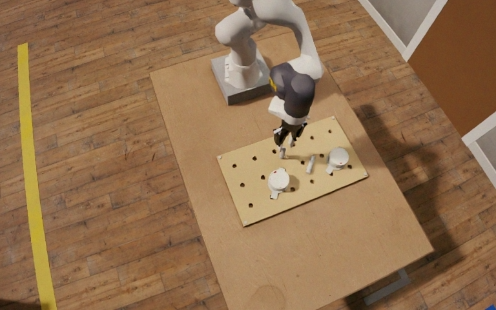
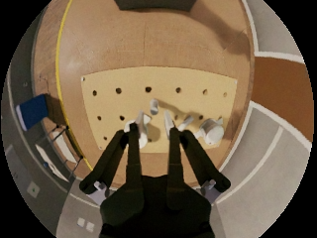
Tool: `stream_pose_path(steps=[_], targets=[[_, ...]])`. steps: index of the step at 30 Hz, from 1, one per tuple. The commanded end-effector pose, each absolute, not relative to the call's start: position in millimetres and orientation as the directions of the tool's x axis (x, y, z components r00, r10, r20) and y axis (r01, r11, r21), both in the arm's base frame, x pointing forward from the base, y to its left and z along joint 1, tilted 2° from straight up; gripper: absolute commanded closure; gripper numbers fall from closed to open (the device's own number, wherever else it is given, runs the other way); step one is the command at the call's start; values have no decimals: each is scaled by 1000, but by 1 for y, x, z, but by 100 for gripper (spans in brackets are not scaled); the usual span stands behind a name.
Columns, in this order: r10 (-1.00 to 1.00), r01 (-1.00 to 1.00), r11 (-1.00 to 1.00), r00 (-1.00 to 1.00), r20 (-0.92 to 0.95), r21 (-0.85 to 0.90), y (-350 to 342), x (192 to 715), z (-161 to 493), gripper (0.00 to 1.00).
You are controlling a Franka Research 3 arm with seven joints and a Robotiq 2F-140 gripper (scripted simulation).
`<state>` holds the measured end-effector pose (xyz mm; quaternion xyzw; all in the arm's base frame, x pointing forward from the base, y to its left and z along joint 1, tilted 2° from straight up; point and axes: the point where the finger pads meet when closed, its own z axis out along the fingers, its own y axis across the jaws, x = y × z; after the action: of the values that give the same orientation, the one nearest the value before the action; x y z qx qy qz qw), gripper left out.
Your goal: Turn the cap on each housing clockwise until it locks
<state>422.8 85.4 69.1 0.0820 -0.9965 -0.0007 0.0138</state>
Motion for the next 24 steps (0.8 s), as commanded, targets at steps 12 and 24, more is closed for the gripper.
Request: stream_pose_path(steps=[12,24], targets=[[-167,-167,986,-986,29,5,86,422,61,64],[-167,-167,986,-986,29,5,86,421,50,64]])
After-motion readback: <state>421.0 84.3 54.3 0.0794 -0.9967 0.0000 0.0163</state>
